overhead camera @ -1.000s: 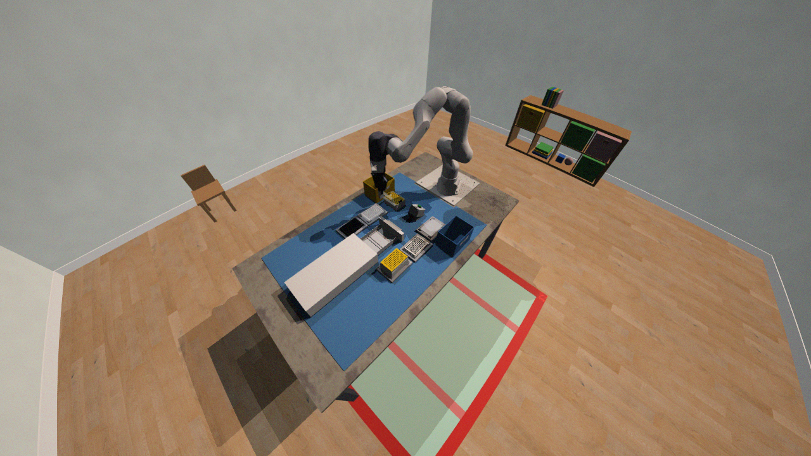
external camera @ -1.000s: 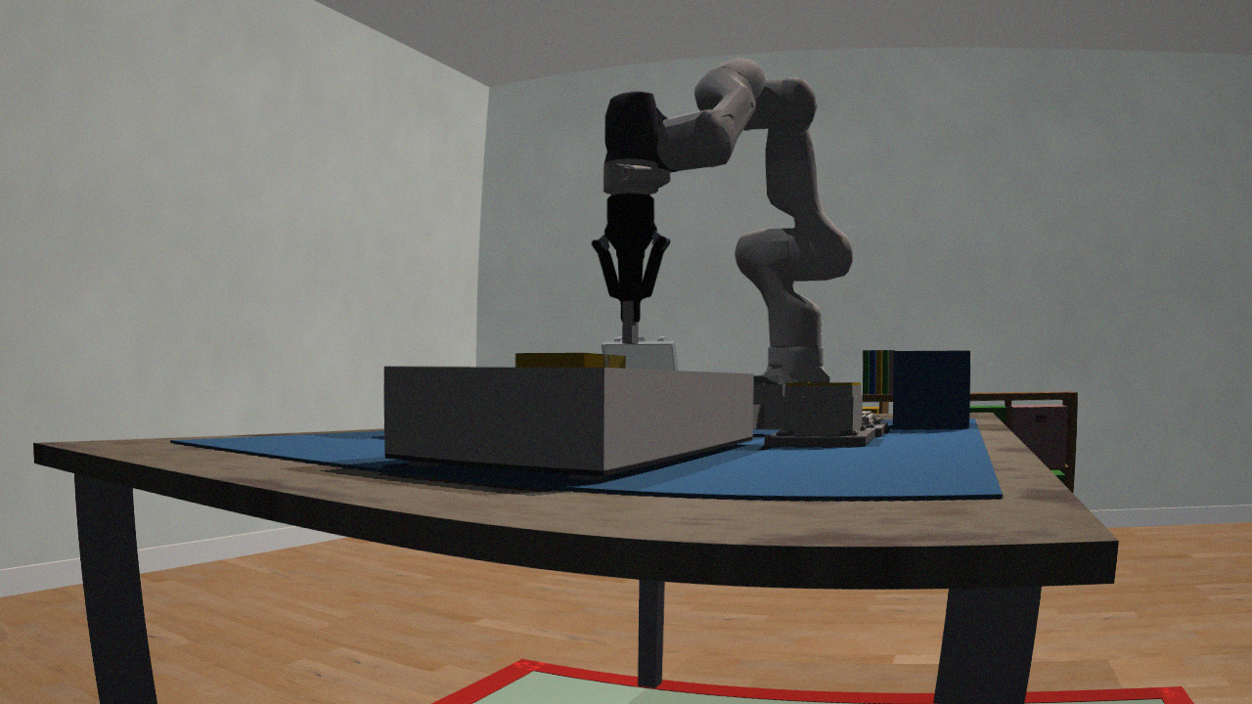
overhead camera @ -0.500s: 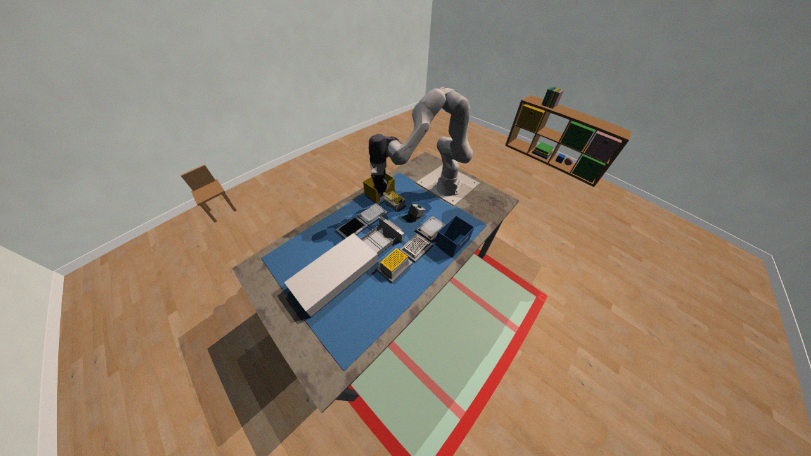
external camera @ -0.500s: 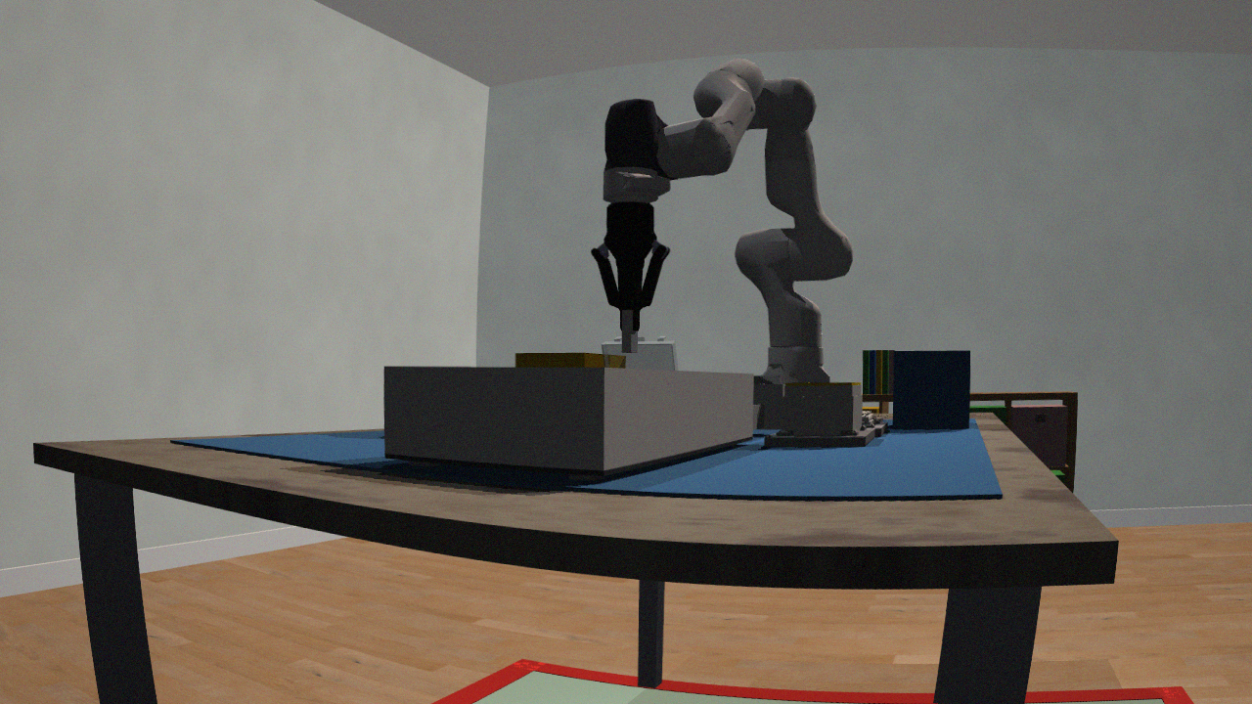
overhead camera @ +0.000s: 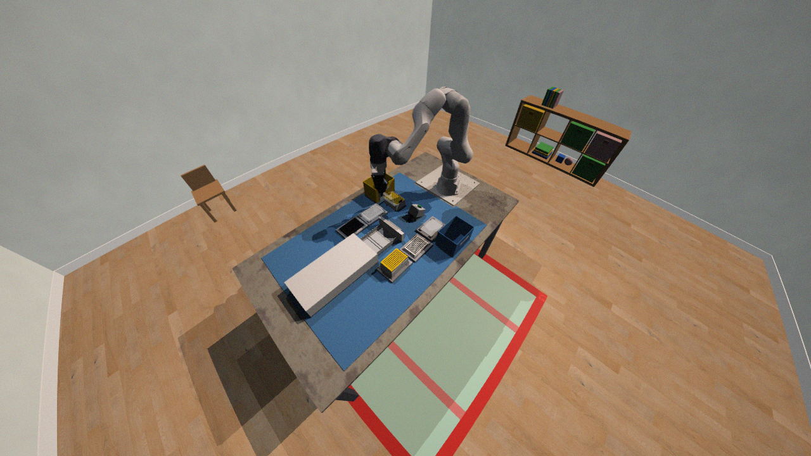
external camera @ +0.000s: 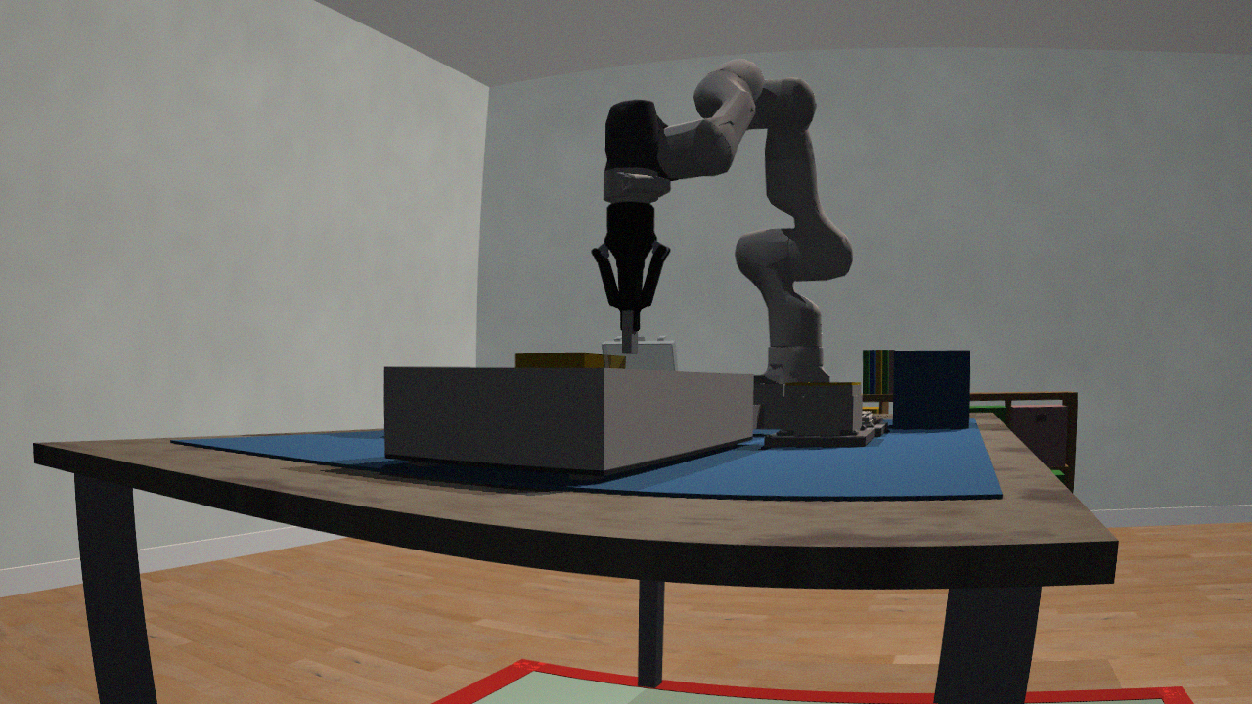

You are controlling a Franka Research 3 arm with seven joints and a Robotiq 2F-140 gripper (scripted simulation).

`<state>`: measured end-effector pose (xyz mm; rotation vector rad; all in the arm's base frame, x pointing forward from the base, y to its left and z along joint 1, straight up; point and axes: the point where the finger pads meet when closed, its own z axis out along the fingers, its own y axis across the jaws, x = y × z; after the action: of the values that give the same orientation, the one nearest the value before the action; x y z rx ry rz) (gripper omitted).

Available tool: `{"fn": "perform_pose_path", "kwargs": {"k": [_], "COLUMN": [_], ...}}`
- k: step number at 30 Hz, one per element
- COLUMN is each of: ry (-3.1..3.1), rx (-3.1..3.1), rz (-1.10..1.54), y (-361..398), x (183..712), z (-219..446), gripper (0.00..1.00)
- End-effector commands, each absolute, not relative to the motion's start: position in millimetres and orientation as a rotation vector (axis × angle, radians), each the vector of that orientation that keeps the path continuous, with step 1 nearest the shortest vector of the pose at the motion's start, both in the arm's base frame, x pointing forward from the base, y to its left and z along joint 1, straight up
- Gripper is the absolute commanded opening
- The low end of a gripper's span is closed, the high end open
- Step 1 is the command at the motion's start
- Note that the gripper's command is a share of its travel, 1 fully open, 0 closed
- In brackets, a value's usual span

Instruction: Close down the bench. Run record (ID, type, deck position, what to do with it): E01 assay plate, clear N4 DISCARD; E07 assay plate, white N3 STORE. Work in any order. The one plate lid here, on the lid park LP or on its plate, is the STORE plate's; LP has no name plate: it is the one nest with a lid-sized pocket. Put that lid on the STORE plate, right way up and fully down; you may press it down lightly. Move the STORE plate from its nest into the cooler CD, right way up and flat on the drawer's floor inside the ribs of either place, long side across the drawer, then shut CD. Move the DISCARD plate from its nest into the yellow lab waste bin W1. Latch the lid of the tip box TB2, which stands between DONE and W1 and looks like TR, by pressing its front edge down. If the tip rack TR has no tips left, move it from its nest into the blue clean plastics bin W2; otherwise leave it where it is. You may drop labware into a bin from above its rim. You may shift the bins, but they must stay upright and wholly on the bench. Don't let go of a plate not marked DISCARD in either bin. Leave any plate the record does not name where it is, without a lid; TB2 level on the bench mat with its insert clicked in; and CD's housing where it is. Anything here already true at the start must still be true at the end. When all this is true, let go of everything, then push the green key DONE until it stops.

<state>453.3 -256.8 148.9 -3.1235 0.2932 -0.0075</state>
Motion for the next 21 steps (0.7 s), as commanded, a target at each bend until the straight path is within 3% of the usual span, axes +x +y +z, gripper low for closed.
{"fn": "perform_pose_path", "kwargs": {"k": [1, 21], "ry": [0.293, 0.293], "rx": [-3.124, -3.124], "rz": [-0.012, -0.012], "y": [-258, -254], "x": [449, 428], "z": [149, 152], "gripper": [0.0, 0.0]}}
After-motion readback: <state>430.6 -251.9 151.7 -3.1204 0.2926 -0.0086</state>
